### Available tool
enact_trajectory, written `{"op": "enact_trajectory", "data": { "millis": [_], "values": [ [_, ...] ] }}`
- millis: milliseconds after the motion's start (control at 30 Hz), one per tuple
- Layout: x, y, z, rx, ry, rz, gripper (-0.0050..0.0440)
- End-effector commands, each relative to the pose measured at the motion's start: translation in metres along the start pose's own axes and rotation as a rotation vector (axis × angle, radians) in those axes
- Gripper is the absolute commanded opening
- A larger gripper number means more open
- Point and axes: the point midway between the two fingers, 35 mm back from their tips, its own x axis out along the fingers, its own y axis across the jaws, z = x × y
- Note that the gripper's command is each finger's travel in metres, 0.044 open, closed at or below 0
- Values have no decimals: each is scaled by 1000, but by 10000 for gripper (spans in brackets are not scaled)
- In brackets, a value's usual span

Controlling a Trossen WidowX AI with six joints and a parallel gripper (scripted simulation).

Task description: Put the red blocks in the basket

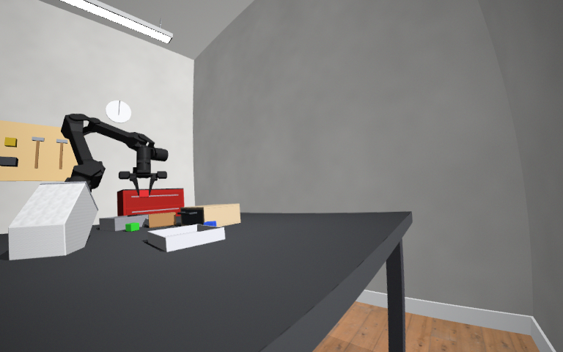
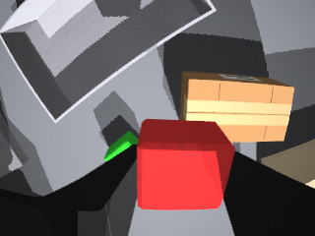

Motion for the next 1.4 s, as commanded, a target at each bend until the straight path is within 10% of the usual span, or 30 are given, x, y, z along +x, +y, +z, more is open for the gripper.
{"op": "enact_trajectory", "data": {
  "millis": [0,633,1367],
  "values": [
    [-1,-29,-20,150,-6,-1,0],
    [-1,-125,-157,934,-6,2,0],
    [0,-136,-334,1851,-5,4,0]
  ]
}}
